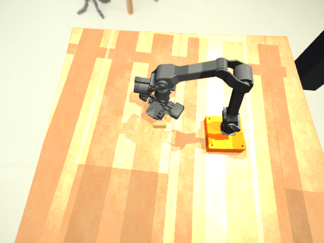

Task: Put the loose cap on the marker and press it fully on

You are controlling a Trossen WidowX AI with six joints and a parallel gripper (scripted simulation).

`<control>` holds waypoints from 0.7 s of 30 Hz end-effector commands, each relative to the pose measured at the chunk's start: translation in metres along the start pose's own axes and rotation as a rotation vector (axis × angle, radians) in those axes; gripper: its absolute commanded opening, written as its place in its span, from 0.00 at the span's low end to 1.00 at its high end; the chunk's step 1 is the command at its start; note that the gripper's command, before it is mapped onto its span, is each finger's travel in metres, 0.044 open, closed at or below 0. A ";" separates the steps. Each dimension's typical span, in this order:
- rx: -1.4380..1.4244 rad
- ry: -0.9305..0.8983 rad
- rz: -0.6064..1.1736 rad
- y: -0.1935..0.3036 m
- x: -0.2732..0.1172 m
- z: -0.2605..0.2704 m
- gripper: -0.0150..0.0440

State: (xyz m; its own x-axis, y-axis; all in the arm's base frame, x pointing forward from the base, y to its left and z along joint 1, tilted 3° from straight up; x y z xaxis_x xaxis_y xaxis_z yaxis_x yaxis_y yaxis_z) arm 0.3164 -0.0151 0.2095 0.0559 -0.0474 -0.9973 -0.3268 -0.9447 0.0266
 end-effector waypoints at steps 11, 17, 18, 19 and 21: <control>-0.005 -0.001 -0.003 0.000 0.020 -0.001 0.25; -0.005 -0.001 -0.003 0.000 0.030 -0.001 0.25; -0.005 -0.001 -0.003 0.000 0.031 -0.001 0.25; -0.005 -0.001 -0.003 0.000 0.033 -0.001 0.25; -0.005 -0.001 -0.002 0.000 0.036 -0.001 0.25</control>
State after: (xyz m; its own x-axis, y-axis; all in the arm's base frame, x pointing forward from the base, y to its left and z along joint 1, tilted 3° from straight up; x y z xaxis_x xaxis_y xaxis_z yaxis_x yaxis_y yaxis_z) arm 0.3189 -0.0167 0.1814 0.0574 -0.0474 -0.9972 -0.3265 -0.9448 0.0262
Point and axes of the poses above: the point midway between the two fingers, 35 mm back from their tips, its own x axis out along the fingers, its own z axis across the jaws, y = z × x, the point moved 9 cm from there along -x, back along the fingers, and after that the axes turned 8 degrees about -x, right-handed, at the moved point
